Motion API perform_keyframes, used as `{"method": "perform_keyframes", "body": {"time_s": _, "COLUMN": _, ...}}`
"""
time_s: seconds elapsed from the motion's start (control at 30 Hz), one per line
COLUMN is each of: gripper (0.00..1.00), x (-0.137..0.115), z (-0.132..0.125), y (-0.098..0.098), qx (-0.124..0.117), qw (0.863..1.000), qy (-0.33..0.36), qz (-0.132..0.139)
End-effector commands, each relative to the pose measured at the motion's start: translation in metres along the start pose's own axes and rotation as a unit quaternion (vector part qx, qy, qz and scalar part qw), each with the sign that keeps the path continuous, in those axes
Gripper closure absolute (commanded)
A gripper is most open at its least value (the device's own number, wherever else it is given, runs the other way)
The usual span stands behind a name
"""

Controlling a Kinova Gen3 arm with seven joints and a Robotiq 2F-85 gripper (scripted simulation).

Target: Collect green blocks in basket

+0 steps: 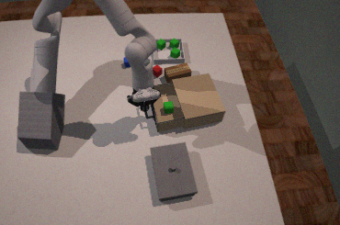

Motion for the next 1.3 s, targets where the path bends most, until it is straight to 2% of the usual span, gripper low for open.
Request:
{"method": "perform_keyframes", "body": {"time_s": 0.0, "gripper": 0.9, "x": -0.0004, "z": -0.0002, "y": -0.0007, "qx": 0.0, "qw": 1.0, "qy": 0.0, "qz": 0.001}}
{"method": "perform_keyframes", "body": {"time_s": 0.03, "gripper": 0.7, "x": -0.0004, "z": -0.0002, "y": -0.0007, "qx": 0.0, "qw": 1.0, "qy": 0.0, "qz": 0.001}}
{"method": "perform_keyframes", "body": {"time_s": 1.27, "gripper": 0.7, "x": -0.0004, "z": -0.0002, "y": -0.0008, "qx": 0.0, "qw": 1.0, "qy": 0.0, "qz": 0.001}}
Point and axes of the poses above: the point where the finger pads meet when closed, its own y axis out along the fingers, its own z axis across the jaws, x = y × z, the point moved 8 cm from there along -y, back along the fingers, and after that the axes turned 8 degrees about -y, right-handed, at the moved point
